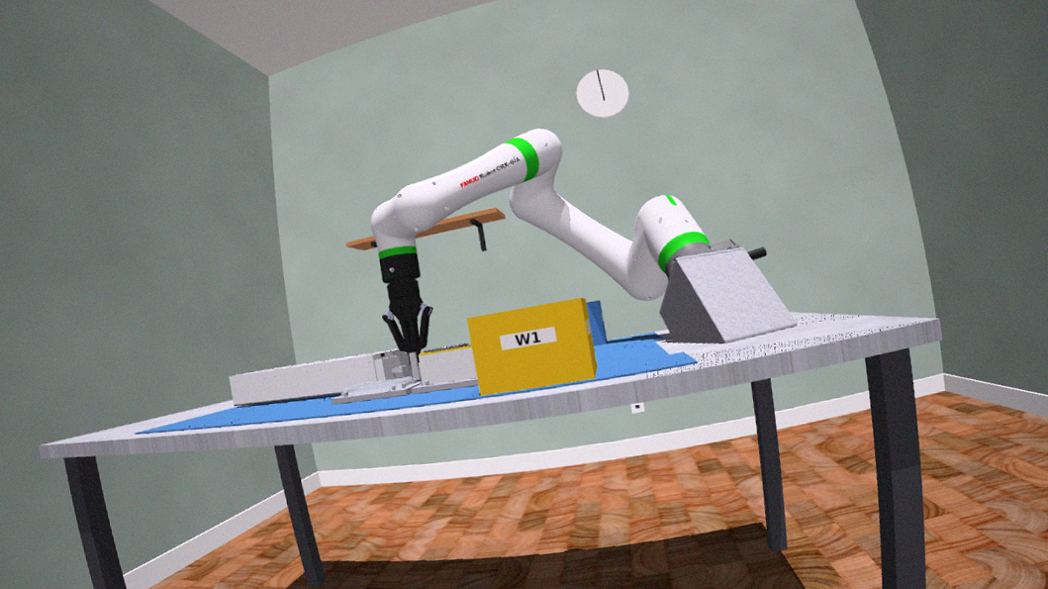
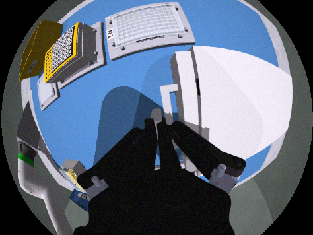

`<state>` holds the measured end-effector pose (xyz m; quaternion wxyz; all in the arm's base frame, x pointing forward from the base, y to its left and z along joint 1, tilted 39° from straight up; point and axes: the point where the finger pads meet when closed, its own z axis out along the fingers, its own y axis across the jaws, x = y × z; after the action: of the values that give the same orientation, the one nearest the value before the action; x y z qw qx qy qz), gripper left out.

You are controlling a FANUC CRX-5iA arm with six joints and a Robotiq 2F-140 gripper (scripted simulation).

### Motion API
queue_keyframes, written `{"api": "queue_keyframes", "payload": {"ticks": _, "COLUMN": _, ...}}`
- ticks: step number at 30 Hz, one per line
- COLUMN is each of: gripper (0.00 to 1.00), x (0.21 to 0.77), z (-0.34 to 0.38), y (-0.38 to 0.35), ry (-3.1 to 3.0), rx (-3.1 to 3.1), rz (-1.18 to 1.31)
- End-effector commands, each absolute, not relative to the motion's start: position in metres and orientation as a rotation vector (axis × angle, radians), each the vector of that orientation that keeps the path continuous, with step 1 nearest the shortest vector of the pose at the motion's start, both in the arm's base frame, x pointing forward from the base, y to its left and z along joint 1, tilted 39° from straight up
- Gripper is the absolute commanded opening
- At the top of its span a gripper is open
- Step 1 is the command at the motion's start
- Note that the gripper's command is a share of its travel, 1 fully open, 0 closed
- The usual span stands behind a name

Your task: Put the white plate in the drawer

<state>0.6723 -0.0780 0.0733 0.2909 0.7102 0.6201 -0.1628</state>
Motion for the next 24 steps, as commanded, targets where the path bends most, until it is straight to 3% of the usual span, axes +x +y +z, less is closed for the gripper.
{"api": "queue_keyframes", "payload": {"ticks": 1, "gripper": 0.0, "x": 0.674, "z": 0.074, "y": -0.078, "ry": 1.653, "rx": 1.892, "rz": -0.43}}
{"api": "queue_keyframes", "payload": {"ticks": 24, "gripper": 0.0, "x": 0.652, "z": 0.069, "y": -0.076, "ry": 1.653, "rx": 1.892, "rz": -0.43}}
